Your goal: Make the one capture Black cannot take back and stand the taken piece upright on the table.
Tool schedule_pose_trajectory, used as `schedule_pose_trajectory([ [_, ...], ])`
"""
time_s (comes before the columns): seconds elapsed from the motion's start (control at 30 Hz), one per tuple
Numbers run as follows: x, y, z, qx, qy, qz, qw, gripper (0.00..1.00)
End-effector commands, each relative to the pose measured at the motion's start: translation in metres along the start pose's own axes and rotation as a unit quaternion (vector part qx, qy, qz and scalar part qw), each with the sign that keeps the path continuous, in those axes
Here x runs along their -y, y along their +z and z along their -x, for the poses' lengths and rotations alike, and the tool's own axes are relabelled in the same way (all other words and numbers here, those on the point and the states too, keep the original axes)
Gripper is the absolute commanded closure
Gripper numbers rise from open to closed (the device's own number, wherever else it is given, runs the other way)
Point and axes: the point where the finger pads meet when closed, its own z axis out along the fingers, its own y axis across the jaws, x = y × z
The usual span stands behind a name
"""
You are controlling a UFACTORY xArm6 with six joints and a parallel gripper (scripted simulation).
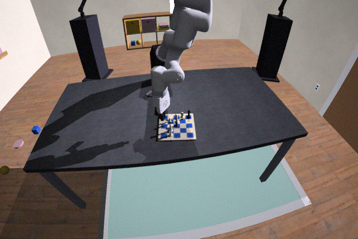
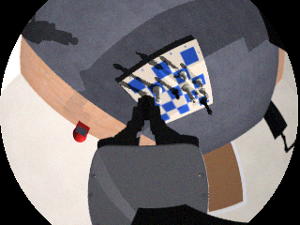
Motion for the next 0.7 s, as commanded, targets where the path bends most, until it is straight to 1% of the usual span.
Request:
schedule_pose_trajectory([
  [0.0, 0.001, -0.007, 0.001, -0.005, 0.001, 0.012, 1.000, 1.00],
  [0.47, -0.001, -0.008, 0.002, -0.005, -0.009, 0.012, 1.000, 1.00],
  [0.57, -0.005, -0.008, 0.006, -0.004, -0.037, 0.012, 0.999, 1.00],
  [0.67, -0.013, -0.009, 0.013, -0.003, -0.090, 0.012, 0.996, 1.00],
])
